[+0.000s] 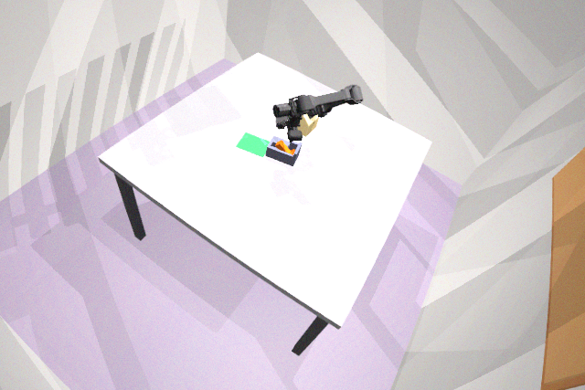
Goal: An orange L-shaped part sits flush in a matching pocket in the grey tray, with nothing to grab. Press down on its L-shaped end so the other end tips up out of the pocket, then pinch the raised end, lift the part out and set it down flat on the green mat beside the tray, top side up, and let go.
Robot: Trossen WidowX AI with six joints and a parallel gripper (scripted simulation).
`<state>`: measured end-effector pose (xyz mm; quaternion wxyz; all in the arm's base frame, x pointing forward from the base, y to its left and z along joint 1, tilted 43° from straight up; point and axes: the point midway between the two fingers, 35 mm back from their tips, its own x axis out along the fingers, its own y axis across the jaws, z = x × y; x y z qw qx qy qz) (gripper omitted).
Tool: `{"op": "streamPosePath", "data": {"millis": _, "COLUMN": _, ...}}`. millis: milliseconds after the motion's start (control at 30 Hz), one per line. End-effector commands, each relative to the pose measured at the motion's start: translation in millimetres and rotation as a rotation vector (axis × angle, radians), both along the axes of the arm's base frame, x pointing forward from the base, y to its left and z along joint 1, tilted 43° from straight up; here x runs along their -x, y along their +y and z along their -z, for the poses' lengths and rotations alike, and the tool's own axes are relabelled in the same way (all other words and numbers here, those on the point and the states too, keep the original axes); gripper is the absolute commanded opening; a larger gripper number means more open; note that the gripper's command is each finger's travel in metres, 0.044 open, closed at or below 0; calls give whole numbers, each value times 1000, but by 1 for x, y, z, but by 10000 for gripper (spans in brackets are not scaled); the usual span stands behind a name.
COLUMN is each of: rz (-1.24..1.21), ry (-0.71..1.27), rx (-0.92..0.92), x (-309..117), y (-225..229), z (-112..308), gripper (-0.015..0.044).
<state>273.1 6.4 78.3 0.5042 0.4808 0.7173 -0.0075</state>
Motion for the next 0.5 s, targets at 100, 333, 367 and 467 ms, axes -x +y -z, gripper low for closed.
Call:
{"op": "streamPosePath", "data": {"millis": 100, "rz": 361, "ry": 324, "rx": 21, "x": -11, "y": -20, "z": 15, "gripper": 280}}
{"op": "streamPosePath", "data": {"millis": 333, "rz": 361, "ry": 324, "rx": 21, "x": -11, "y": -16, "z": 20, "gripper": 280}}
{"op": "streamPosePath", "data": {"millis": 367, "rz": 361, "ry": 324, "rx": 21, "x": -11, "y": -13, "z": 23, "gripper": 280}}
{"op": "streamPosePath", "data": {"millis": 467, "rz": 361, "ry": 324, "rx": 20, "x": -11, "y": -2, "z": 34, "gripper": 280}}
